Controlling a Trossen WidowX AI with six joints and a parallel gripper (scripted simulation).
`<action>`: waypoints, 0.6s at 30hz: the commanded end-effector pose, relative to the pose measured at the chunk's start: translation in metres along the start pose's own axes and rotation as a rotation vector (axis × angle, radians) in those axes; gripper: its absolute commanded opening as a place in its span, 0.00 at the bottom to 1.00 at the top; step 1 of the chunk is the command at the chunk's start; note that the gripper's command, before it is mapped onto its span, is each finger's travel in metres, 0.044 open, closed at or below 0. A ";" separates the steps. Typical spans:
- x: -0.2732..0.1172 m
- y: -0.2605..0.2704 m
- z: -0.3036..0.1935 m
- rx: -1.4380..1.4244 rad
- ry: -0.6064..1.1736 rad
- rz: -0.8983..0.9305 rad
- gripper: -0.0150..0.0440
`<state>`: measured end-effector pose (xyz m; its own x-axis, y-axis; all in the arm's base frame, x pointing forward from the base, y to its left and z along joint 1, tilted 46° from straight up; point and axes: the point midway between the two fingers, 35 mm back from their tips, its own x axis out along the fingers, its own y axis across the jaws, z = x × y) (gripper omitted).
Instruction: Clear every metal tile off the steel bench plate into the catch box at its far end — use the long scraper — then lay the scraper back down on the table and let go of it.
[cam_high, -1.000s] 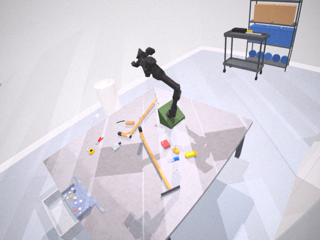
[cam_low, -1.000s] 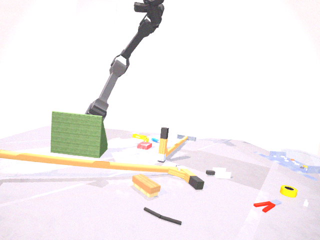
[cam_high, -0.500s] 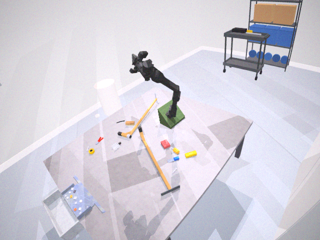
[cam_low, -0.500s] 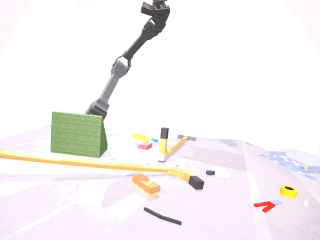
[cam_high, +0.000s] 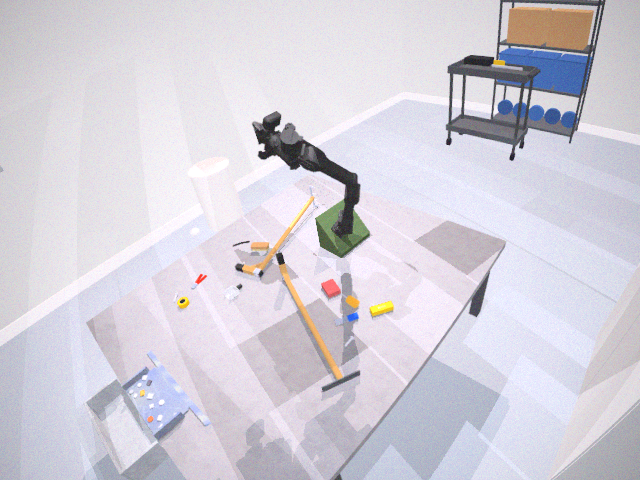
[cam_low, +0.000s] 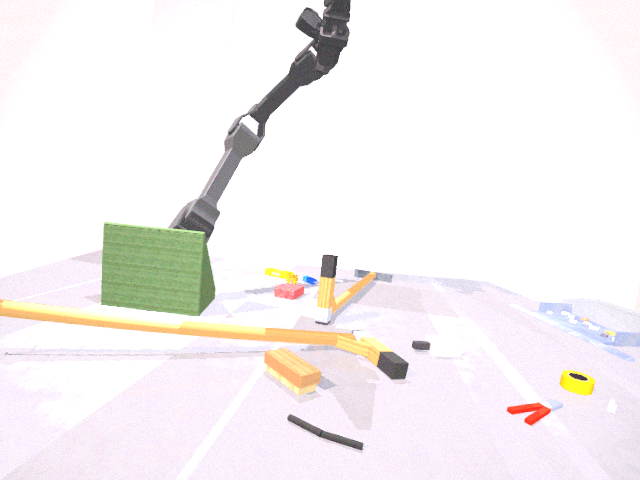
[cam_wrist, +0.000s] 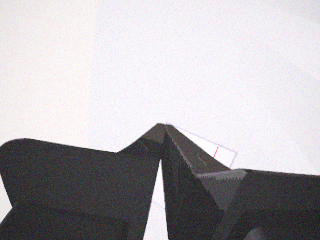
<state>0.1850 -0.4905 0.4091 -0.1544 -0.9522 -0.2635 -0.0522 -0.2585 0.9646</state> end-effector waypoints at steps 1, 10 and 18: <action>-0.006 -0.008 -0.016 -0.084 0.065 -0.028 0.25; -0.020 -0.023 -0.046 -0.239 0.188 -0.072 0.25; -0.035 -0.038 -0.071 -0.376 0.301 -0.102 0.25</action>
<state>0.2492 -0.4658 0.3869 0.0798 -0.9245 -0.3727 0.2520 -0.3431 0.9049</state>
